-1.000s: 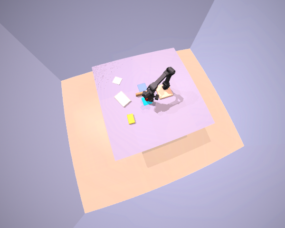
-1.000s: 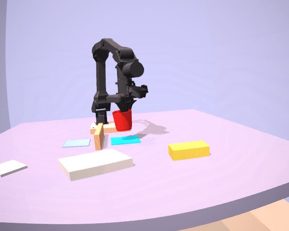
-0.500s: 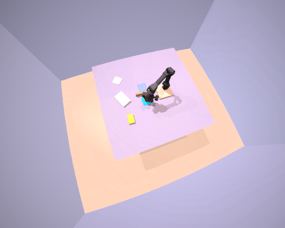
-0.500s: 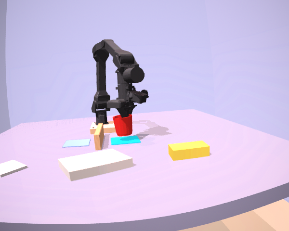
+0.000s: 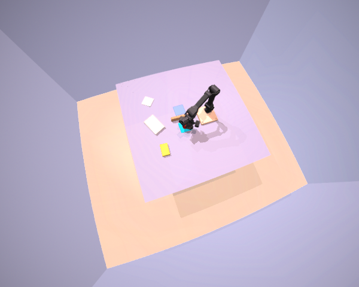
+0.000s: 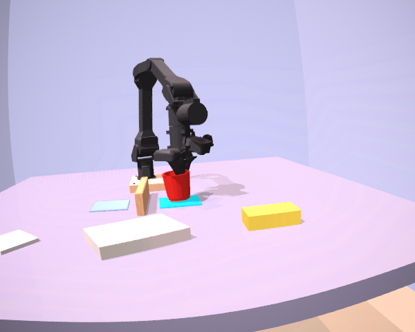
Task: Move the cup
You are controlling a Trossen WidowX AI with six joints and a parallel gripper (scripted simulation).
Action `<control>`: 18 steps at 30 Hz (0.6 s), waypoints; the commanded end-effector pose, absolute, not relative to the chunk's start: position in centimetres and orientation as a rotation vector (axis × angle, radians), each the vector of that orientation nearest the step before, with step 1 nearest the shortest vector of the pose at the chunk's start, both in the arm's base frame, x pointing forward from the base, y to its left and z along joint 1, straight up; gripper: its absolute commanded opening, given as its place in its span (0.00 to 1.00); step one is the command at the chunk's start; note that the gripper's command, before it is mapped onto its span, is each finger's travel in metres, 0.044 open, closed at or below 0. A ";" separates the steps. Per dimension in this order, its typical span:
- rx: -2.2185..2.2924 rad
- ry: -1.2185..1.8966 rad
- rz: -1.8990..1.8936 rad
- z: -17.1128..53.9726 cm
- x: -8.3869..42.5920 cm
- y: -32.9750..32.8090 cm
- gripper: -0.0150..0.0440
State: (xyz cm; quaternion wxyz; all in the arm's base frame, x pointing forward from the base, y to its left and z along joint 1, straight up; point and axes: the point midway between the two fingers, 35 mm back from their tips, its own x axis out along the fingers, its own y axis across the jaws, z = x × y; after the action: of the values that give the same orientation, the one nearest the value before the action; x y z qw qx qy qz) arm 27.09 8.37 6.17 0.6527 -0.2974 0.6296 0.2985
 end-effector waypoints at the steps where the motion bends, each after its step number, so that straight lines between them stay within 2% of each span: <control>1: -0.675 1.428 0.677 6.2 27.1 8.4 0.25; 10: -0.675 1.428 0.677 6.2 27.1 8.4 0.25; 15: -0.675 1.428 0.677 6.2 27.1 8.4 0.47; 18: -0.675 1.428 0.677 6.2 27.1 8.4 0.47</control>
State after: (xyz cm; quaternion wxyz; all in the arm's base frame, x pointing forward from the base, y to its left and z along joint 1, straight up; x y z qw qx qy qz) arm 27.09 8.37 6.17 0.6527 -0.2974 0.6297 0.2985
